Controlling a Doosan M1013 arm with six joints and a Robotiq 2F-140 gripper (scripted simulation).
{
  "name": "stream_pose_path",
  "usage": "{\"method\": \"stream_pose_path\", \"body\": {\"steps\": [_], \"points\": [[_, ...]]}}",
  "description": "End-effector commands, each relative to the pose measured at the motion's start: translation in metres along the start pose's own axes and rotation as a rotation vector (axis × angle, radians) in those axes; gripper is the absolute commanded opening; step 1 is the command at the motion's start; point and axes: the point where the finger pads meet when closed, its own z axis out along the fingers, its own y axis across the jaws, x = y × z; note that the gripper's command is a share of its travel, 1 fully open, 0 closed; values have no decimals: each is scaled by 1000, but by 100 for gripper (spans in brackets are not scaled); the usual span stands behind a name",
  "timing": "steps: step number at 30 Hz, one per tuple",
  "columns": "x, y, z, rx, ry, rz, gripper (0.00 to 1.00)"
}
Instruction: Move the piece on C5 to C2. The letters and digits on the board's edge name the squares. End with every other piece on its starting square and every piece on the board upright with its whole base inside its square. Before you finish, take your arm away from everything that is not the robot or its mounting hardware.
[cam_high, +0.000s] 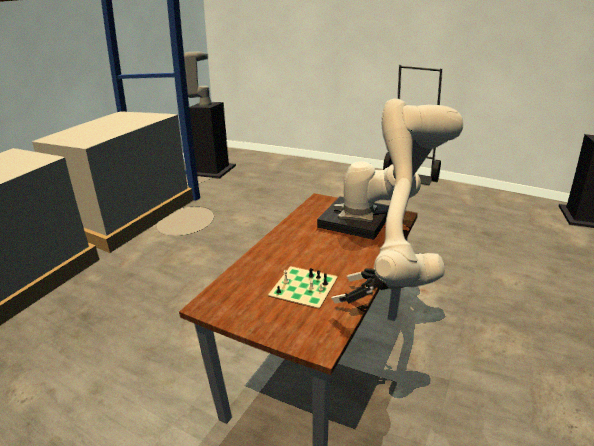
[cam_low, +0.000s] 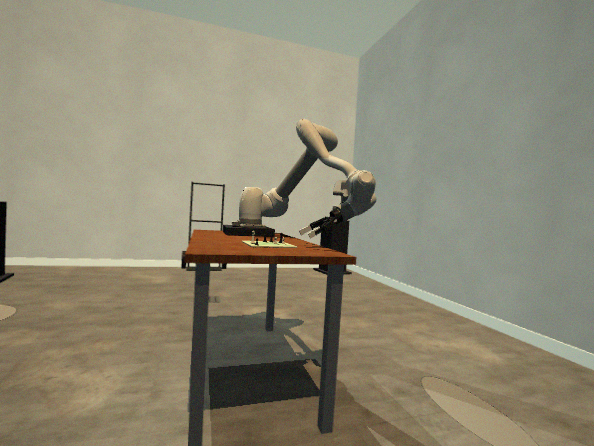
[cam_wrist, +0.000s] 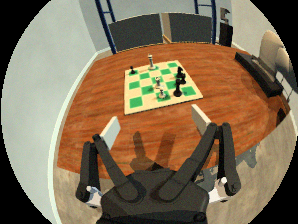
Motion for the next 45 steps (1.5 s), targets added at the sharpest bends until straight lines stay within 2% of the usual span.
{"method": "stream_pose_path", "body": {"steps": [1,4,45], "points": [[-3,-1,20,-38,-20,19,100],[-4,-1,25,-48,-24,24,100],[-4,-1,26,-49,-25,24,100]]}}
